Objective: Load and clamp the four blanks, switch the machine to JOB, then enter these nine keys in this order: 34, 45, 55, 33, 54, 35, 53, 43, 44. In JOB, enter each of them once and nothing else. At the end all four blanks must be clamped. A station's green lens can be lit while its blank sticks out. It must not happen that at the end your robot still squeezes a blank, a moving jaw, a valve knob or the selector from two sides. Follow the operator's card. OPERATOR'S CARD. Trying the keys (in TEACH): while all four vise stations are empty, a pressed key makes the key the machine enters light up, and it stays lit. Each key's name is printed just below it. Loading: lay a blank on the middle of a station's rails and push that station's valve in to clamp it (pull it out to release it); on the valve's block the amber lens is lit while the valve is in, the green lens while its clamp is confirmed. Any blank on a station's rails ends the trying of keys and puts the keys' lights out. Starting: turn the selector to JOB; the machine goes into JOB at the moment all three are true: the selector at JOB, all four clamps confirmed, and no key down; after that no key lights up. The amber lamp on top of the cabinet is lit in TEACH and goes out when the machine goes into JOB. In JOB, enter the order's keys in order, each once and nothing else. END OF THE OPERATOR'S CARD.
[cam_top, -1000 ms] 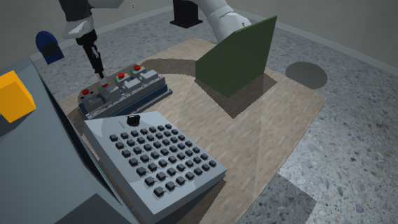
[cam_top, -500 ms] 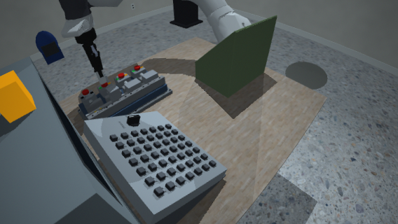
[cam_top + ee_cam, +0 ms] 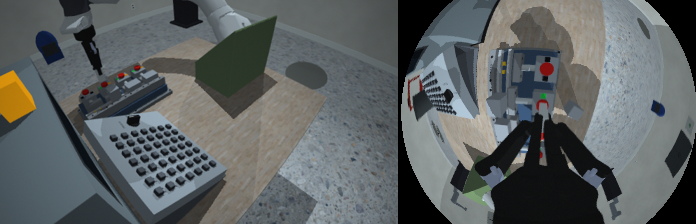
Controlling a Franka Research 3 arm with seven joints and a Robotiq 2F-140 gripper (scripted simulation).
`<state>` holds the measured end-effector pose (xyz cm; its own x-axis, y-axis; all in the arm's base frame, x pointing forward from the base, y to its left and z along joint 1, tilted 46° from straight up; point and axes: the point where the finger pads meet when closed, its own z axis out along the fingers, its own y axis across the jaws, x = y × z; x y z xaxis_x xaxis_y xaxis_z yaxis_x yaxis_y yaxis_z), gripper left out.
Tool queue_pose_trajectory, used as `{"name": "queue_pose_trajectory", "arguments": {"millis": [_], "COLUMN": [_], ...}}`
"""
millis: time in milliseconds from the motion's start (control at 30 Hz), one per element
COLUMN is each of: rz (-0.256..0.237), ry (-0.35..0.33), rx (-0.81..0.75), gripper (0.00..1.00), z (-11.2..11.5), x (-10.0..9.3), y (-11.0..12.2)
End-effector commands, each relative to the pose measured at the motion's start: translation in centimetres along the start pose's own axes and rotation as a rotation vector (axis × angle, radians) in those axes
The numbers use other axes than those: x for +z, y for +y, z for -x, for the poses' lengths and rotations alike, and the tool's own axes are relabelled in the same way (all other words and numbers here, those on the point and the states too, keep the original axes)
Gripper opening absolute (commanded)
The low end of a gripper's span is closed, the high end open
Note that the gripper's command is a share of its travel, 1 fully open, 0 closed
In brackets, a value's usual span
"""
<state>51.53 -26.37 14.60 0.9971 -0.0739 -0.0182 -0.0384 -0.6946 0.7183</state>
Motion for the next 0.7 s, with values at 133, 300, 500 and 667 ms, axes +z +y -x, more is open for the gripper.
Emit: {"name": "queue_pose_trajectory", "arguments": {"millis": [133,300,500,667], "rz": [0.003,0.003,0.003,0.003], "ry": [-0.006,-0.006,-0.006,-0.006], "rx": [0.001,0.001,0.001,0.001], "gripper": [0.0,0.0,0.0,0.0], "z": [0.2,0.2,0.1,0.1], "x": [-2.1,-4.5,-6.9,-8.6], "y": [0.0,0.0,0.0,0.0]}}
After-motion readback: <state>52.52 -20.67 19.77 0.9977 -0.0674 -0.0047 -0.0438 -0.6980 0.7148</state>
